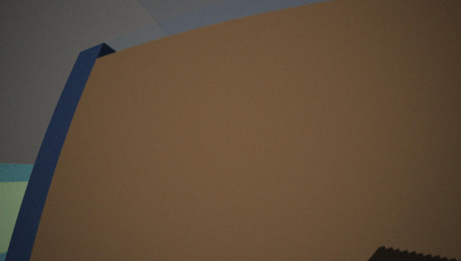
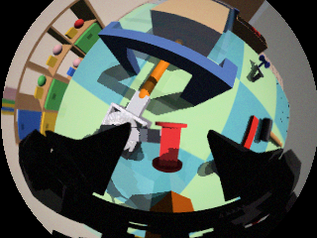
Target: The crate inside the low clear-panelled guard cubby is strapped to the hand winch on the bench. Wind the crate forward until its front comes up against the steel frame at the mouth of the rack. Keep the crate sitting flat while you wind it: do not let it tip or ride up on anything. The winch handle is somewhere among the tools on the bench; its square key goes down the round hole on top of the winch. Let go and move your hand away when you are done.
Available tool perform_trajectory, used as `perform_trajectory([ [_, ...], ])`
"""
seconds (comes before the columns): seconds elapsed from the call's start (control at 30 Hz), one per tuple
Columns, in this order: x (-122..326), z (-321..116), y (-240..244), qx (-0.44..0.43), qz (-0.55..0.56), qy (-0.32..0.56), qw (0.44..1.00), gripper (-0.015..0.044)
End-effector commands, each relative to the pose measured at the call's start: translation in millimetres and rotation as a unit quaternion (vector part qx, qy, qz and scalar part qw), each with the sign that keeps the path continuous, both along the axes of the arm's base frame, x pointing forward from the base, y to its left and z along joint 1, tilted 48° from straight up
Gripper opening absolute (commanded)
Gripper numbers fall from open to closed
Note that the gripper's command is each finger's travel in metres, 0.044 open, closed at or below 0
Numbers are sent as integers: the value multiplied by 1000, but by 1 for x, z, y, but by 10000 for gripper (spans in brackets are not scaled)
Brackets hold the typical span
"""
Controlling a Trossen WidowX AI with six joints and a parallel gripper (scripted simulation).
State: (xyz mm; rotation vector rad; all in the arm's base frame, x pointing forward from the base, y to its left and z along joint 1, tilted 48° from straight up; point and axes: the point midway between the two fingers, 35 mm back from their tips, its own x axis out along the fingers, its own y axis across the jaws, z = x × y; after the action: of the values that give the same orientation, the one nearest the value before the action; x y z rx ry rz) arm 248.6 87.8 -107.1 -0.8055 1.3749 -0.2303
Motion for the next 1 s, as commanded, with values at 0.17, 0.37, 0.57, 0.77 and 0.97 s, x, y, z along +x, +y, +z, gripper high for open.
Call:
perform_trajectory([
  [0.17, -6, -12, -13, -7, 2, 5, 1000, 440],
  [0.37, -8, -18, -20, -8, 2, 5, 1000, 440],
  [0.57, -10, -21, -24, -9, 2, 5, 1000, 440],
  [0.77, -8, -19, -22, -4, -1, 1, 1000, 361],
  [0.97, -8, -19, -22, -4, -1, 1, 1000, 204],
])
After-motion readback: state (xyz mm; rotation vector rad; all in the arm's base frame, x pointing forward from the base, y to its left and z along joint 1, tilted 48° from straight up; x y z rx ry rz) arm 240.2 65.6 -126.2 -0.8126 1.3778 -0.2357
